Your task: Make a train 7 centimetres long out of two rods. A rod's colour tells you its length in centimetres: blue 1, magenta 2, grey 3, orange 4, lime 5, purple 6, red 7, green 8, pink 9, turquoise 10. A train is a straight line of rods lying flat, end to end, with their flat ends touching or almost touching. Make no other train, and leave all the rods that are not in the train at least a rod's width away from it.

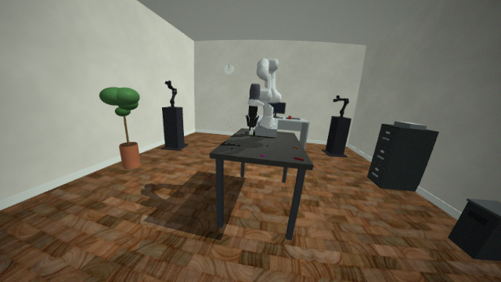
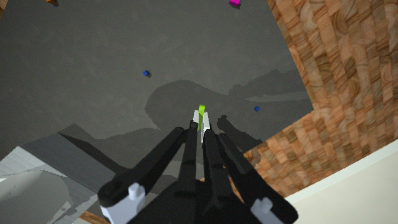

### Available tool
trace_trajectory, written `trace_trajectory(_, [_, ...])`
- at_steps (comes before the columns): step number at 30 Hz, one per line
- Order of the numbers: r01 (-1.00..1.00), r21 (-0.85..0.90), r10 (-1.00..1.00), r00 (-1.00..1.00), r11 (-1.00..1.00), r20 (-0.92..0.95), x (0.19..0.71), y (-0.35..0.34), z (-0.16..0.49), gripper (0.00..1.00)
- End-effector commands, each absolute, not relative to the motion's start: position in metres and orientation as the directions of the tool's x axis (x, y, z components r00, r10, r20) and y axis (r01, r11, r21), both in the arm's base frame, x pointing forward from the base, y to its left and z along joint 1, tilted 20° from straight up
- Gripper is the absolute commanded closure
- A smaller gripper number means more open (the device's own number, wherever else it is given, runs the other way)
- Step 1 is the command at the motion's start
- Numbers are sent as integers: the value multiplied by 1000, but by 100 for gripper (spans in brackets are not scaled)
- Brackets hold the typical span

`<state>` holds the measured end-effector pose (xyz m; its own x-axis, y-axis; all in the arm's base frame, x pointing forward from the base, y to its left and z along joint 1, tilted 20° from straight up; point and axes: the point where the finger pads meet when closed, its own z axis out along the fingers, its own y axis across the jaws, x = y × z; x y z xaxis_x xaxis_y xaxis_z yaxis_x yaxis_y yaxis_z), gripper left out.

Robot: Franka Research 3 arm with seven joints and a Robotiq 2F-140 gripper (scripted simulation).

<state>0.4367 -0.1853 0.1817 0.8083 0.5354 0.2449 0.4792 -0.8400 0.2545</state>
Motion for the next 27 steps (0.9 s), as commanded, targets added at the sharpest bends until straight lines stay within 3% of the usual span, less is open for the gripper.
trace_trajectory(1, [335, 219, 387, 881, -916, 270, 439, -187, 183, 88])
trace_trajectory(27, [-81, 110, -40, 941, -991, 335, 457, -199, 198, 88])
